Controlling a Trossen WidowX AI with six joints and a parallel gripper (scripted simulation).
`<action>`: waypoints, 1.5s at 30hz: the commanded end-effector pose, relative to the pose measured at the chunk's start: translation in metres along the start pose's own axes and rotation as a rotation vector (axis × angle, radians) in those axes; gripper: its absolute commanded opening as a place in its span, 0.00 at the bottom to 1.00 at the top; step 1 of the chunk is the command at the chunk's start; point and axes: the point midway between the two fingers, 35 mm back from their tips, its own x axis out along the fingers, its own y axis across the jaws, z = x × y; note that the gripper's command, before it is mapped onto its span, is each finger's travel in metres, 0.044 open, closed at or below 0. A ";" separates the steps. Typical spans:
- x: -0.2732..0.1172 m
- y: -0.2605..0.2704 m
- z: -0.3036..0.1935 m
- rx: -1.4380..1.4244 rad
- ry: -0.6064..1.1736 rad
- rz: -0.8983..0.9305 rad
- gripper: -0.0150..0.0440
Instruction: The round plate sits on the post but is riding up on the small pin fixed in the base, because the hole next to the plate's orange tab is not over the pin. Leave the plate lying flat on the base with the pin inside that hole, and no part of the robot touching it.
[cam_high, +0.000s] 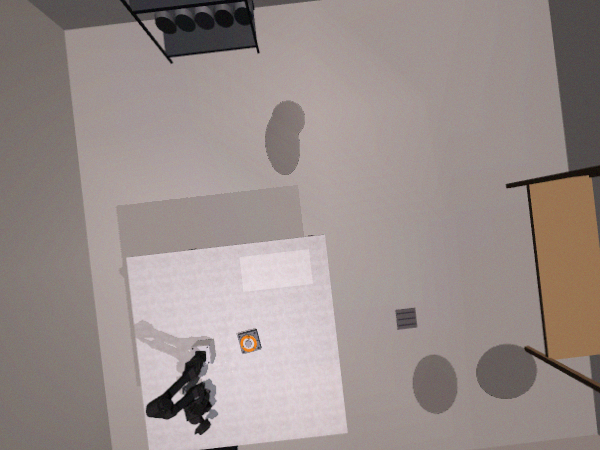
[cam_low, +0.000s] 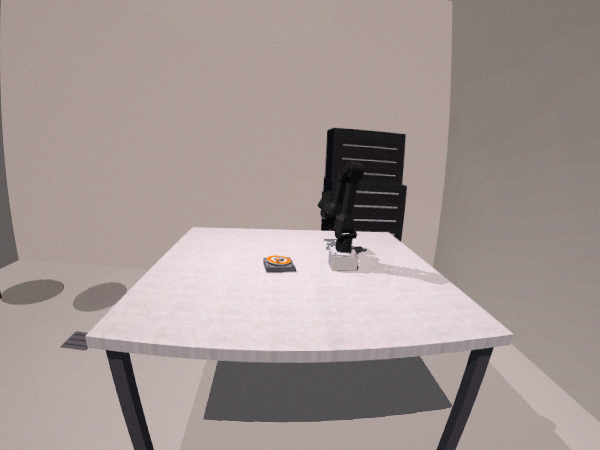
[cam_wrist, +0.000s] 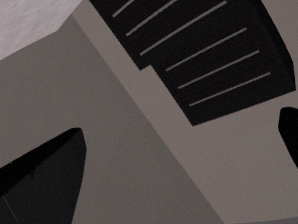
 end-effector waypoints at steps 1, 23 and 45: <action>0.000 -0.003 0.003 0.009 -0.011 -0.009 0.89; -0.294 -0.132 0.197 0.531 -1.307 0.262 0.25; -0.462 -0.003 0.134 0.431 -1.083 1.048 0.25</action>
